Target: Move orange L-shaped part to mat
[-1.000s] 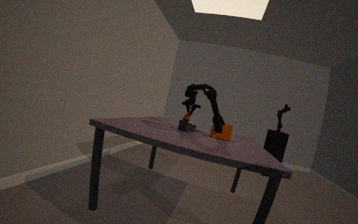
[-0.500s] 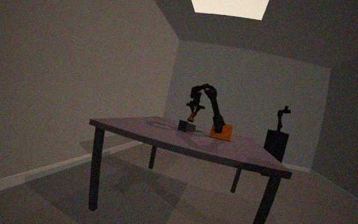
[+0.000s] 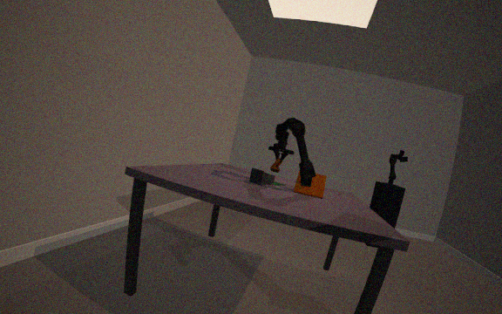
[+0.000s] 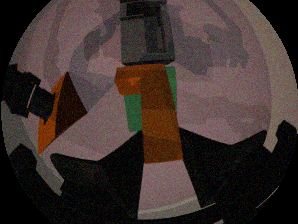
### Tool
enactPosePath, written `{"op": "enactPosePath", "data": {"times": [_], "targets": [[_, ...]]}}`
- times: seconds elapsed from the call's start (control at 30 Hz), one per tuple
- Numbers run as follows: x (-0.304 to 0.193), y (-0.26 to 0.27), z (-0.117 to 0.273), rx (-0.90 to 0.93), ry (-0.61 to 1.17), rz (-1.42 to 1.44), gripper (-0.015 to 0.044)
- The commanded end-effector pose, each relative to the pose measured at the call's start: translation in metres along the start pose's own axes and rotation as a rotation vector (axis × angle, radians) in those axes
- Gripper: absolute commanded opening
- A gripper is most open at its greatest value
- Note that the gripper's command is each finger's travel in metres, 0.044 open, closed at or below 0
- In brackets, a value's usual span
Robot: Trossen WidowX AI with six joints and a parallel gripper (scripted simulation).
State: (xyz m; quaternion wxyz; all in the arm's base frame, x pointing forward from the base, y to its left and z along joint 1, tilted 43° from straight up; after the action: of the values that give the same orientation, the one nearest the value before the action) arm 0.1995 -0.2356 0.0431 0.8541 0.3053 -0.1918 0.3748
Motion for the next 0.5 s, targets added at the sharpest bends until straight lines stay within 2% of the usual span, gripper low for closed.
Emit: {"op": "enactPosePath", "data": {"times": [0.0,0.47], "targets": [[-0.017,-0.002,0.000,0.000,0.007,0.006,0.0000],[-0.018,-0.002,-0.013,0.000,0.006,0.007,0.0000]]}}
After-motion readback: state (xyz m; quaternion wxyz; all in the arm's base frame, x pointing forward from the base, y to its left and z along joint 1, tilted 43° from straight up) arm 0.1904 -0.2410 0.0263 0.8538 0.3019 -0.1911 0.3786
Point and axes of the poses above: the point midway between the two fingers, 35 mm back from their tips, its own z axis back along the fingers, its own y axis across the jaws, x = y × z, the point moved 5 cm from there along z, back along the fingers, and after that the axes turned 12 degrees about -z, right-handed, at the moved point
